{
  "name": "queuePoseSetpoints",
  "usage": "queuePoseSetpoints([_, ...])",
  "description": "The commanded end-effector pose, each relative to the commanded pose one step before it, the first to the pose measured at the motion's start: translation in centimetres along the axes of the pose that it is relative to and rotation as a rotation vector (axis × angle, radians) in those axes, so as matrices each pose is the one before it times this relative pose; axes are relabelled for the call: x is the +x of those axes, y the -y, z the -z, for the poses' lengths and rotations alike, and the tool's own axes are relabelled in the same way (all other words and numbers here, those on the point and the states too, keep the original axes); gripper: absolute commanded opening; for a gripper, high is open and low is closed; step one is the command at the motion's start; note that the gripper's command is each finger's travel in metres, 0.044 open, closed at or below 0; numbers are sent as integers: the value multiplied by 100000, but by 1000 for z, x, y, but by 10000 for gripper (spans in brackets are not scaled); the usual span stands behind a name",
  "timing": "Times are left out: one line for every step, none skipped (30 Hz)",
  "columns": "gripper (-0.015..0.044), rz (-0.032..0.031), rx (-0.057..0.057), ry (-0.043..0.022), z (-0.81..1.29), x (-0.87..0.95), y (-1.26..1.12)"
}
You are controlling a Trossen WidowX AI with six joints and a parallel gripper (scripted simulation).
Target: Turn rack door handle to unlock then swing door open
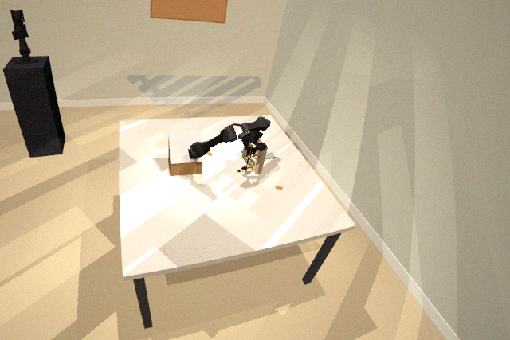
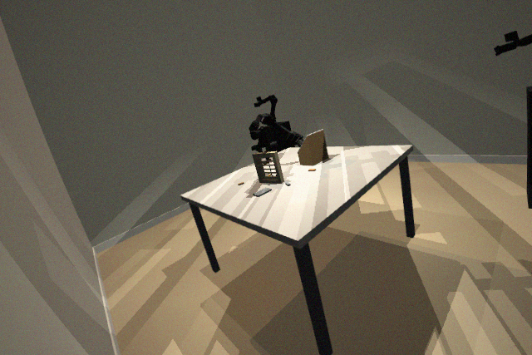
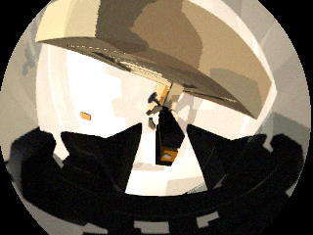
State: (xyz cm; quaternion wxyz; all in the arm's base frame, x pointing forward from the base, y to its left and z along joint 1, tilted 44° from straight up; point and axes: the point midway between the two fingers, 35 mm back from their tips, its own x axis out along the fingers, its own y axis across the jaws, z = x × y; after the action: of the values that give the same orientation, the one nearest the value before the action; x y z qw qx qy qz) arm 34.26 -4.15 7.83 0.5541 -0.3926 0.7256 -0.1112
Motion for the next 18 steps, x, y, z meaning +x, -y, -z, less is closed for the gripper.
queuePoseSetpoints([284, -616, -18815, -136, 41, 113, -129])
queuePoseSetpoints([284, 0, -4955, 0, 0, 0, 0])
queuePoseSetpoints([284, 0, -4955, 0, 0, 0, 0])
queuePoseSetpoints([284, 0, -4955, 0, 0, 0, 0])
queuePoseSetpoints([284, 0, -4955, 0, 0, 0, 0])
queuePoseSetpoints([284, 0, -4955, 0, 0, 0, 0])
queuePoseSetpoints([284, 0, -4955, 0, 0, 0, 0])
queuePoseSetpoints([284, 0, -4955, 0, 0, 0, 0])
queuePoseSetpoints([284, 0, -4955, 0, 0, 0, 0])
queuePoseSetpoints([284, 0, -4955, 0, 0, 0, 0])
queuePoseSetpoints([284, -1, -4953, 2, 0, 0, 0])
queuePoseSetpoints([284, -1, -4954, 1, 0, 0, 0])
queuePoseSetpoints([284, -1, -4954, 2, 0, 0, 0])
queuePoseSetpoints([284, -1, -4954, 2, 0, 0, 0])
queuePoseSetpoints([284, -1, -4954, 2, 0, 0, 0])
queuePoseSetpoints([284, -1, -4954, 2, 0, 0, 0])
queuePoseSetpoints([284, -1, -4954, 2, 0, 0, 0])
queuePoseSetpoints([284, -1, -4954, 2, 0, 0, 0])
